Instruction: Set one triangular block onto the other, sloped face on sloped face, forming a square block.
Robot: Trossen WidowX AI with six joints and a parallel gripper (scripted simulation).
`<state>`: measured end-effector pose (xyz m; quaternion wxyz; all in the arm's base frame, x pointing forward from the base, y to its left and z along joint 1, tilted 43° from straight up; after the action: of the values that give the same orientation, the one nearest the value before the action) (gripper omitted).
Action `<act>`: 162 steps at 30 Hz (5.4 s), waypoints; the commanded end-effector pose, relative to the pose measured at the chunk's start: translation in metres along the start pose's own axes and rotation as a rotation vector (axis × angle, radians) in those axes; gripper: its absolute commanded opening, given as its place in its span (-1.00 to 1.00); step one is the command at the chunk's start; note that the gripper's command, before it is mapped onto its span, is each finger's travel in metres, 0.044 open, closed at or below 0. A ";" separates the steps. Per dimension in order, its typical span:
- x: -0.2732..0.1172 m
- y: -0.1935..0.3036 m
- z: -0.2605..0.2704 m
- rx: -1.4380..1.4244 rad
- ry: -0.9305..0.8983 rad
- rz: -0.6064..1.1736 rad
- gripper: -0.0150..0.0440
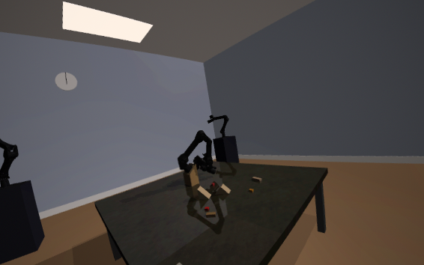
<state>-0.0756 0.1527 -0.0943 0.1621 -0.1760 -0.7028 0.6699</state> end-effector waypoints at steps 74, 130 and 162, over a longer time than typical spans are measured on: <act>-0.353 -0.070 -0.052 1.758 2.465 -1.957 1.00; -0.455 -0.030 -0.039 1.223 2.185 -2.779 1.00; -0.455 -0.031 -0.038 1.223 2.185 -2.779 1.00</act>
<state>0.3434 -0.0271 -0.0580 -0.8739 -0.2277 -0.3828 0.1945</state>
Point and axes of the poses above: the point midway between the two fingers, 35 mm back from their tips, its own x axis out along the fingers, its own z axis across the jaws, y = z × x, the point moved 1 cm from there along -x, back along the fingers, and after that the axes turned 3 degrees about -x, right-handed, at the moved point
